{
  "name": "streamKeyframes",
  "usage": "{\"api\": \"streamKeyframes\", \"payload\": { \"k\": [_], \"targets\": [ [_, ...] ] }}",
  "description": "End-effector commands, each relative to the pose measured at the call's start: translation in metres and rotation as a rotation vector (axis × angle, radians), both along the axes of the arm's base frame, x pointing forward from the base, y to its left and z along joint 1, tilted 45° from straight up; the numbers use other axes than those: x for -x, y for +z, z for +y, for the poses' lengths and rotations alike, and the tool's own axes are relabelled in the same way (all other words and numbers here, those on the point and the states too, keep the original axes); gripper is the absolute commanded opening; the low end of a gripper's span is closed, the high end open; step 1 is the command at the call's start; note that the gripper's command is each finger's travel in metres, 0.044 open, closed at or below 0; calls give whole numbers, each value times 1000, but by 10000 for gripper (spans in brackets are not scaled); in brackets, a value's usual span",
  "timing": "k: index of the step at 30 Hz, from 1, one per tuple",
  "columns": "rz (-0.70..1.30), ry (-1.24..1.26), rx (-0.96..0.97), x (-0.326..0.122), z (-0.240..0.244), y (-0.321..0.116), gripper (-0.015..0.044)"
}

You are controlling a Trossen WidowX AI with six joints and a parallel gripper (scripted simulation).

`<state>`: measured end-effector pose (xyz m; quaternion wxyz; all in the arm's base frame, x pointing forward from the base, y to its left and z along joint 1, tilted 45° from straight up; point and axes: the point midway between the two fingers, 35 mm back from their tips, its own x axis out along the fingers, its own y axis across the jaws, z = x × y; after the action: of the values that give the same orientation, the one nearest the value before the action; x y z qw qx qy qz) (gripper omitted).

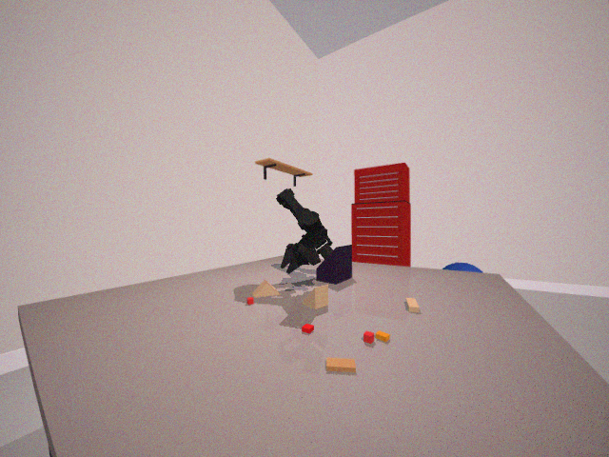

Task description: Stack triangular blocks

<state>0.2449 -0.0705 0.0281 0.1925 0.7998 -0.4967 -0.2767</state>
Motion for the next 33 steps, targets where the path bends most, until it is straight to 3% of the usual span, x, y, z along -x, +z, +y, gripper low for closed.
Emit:
{"api": "streamKeyframes", "payload": {
  "k": [1, 15, 31, 33],
  "targets": [
    [18, -31, -22, -7, -13, -8, 440],
    [39, -86, -44, -37, -83, -18, 440],
    [2, -82, -46, -37, -88, -17, 440],
    [0, -87, -46, -36, -87, -17, 387]
  ]
}}
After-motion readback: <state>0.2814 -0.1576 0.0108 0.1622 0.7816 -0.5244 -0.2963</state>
